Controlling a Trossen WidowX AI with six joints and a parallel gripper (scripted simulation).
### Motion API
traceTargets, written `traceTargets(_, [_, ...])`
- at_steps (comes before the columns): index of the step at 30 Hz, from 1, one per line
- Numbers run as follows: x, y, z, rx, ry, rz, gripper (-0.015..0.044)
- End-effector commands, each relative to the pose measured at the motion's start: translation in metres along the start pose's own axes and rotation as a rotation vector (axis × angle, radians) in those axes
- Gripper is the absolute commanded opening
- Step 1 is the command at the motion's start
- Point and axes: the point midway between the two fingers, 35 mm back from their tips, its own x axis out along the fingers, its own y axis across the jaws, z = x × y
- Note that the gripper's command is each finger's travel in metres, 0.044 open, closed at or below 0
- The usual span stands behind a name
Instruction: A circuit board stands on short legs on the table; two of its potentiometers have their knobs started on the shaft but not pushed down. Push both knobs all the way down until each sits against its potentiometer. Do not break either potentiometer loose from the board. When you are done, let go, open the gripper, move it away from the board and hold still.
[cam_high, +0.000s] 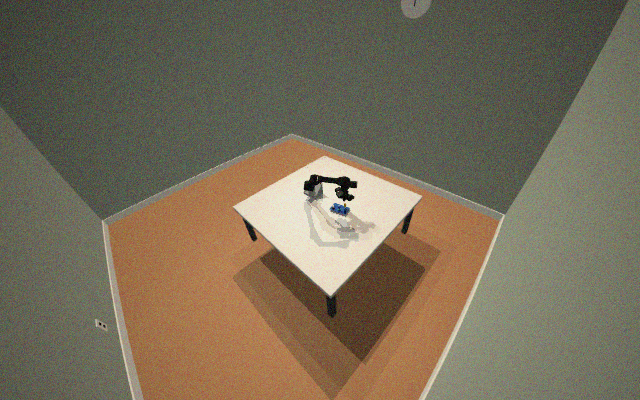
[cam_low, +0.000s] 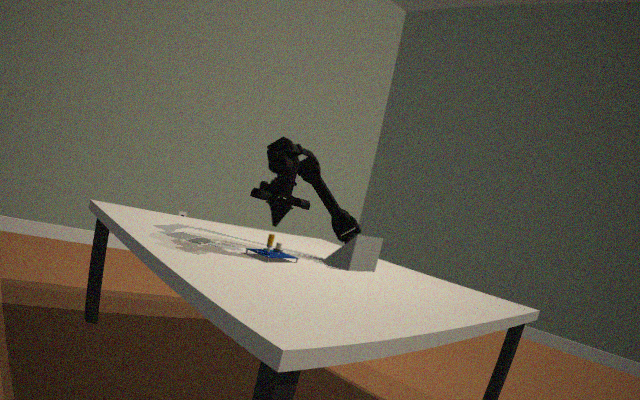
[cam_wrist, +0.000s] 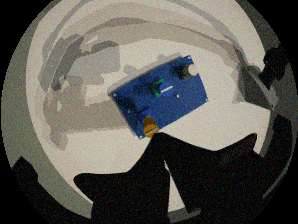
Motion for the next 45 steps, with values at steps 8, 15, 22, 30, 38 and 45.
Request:
traceTargets(8, [-0.005,0.004,-0.004,0.359,0.005,-0.005,0.0000])
traceTargets(15, [-0.006,0.005,-0.005,0.515,0.003,-0.007,0.0000])
traceTargets(22, [0.001,0.004,-0.005,0.515,0.003,-0.007,0.0000])
traceTargets(30, [0.009,0.005,-0.006,0.515,0.003,-0.007,0.0000])
traceTargets(38, [0.021,0.005,-0.005,0.515,0.003,-0.007,0.0000])
traceTargets(45, [0.021,0.005,-0.005,0.515,0.003,-0.007,0.0000])
